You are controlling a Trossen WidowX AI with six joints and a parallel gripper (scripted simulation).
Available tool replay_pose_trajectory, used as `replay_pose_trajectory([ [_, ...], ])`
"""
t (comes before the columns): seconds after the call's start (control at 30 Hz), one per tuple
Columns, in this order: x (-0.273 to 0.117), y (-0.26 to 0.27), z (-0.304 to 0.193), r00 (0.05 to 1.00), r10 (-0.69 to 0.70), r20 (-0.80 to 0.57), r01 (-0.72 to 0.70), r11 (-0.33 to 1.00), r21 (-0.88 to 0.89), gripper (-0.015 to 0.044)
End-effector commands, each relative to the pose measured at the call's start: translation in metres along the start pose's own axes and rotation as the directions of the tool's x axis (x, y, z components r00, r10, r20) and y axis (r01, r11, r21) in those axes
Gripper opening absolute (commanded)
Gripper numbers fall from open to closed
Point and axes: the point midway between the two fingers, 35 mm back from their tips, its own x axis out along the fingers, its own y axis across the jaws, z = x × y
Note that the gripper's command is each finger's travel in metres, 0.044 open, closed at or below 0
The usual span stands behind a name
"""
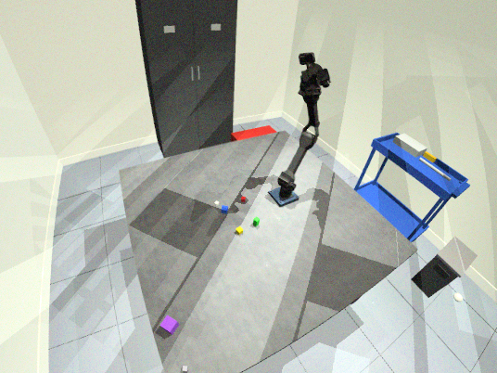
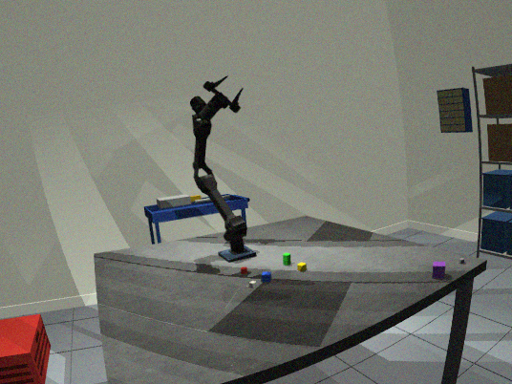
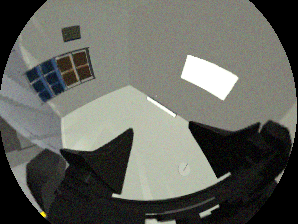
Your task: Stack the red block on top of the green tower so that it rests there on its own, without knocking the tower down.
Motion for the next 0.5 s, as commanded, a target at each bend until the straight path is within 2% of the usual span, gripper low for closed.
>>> replay_pose_trajectory([
  [0.0,0.001,0.002,-0.003,1.000,0.004,-0.008,-0.004,1.000,0.007,0.0426],
  [0.03,0.005,0.007,-0.011,0.999,0.018,-0.032,-0.017,0.999,0.029,0.0440],
  [0.27,0.026,0.075,-0.111,0.932,0.181,-0.313,-0.086,0.952,0.295,0.0440],
  [0.47,0.013,0.143,-0.205,0.766,0.341,-0.545,-0.019,0.859,0.512,0.0440],
])
